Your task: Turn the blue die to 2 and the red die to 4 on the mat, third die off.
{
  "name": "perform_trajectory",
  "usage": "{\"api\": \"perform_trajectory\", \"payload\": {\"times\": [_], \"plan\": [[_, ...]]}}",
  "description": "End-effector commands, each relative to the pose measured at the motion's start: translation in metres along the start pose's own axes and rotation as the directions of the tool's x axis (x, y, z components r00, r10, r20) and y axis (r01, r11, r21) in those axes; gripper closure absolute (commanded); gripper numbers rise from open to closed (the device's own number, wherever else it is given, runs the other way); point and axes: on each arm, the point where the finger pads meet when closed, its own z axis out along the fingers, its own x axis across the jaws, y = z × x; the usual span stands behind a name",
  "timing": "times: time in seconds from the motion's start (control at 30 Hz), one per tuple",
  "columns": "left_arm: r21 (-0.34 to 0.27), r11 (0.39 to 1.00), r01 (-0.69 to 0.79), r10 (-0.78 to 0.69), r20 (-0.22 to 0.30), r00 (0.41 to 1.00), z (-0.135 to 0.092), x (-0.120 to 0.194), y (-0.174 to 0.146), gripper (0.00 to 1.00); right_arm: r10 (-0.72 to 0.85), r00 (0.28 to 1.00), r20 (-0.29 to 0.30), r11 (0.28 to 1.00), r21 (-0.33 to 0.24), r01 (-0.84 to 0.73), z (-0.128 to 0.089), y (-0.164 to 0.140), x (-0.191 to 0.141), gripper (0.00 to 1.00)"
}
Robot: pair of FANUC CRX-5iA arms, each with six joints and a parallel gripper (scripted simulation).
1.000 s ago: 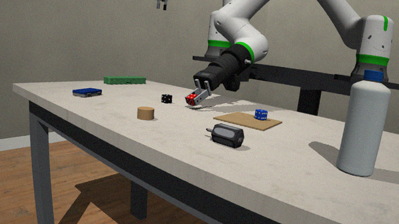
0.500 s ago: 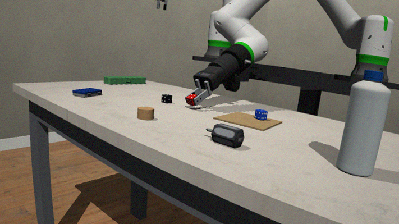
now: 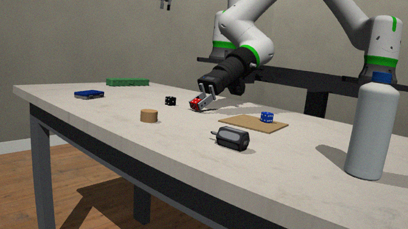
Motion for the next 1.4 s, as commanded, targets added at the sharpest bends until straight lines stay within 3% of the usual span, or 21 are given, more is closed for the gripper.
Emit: {"api": "perform_trajectory", "payload": {"times": [0.0, 1.03, 1.17, 1.3, 1.37], "plan": [[-0.001, 1.0, 0.001, -0.001, 0.001, 1.0, 0.0009, -0.0004, -0.0005, 0.51, 0.0, 1.0, 0.0, 1.0, -0.002, 0.0, -0.0008, 0.0002, -0.0001, 0.0], [-0.001, 1.0, 0.001, -0.001, 0.001, 1.0, 0.0026, -0.0004, -0.0037, 0.51, 0.0, 1.0, 0.0, 1.0, -0.002, 0.0, -0.0008, 0.0002, -0.0001, 0.0], [-0.001, 1.0, 0.001, -0.001, 0.001, 1.0, 0.0026, -0.0004, -0.0037, 0.39, 0.0, 1.0, 0.0, 1.0, -0.002, 0.0, -0.0008, 0.0002, -0.0001, 0.0], [-0.001, 1.0, 0.001, -0.001, 0.001, 1.0, 0.0026, -0.0004, -0.0037, 0.39, 0.0, 1.0, 0.0, 1.0, -0.002, 0.0, -0.0008, 0.0002, -0.0001, 0.0], [-0.001, 1.0, 0.001, -0.001, 0.001, 1.0, 0.0026, -0.0004, -0.0037, 0.33, 0.0, 1.0, 0.0, 1.0, -0.002, 0.0, -0.0008, 0.0002, -0.0001, 0.0]]}}
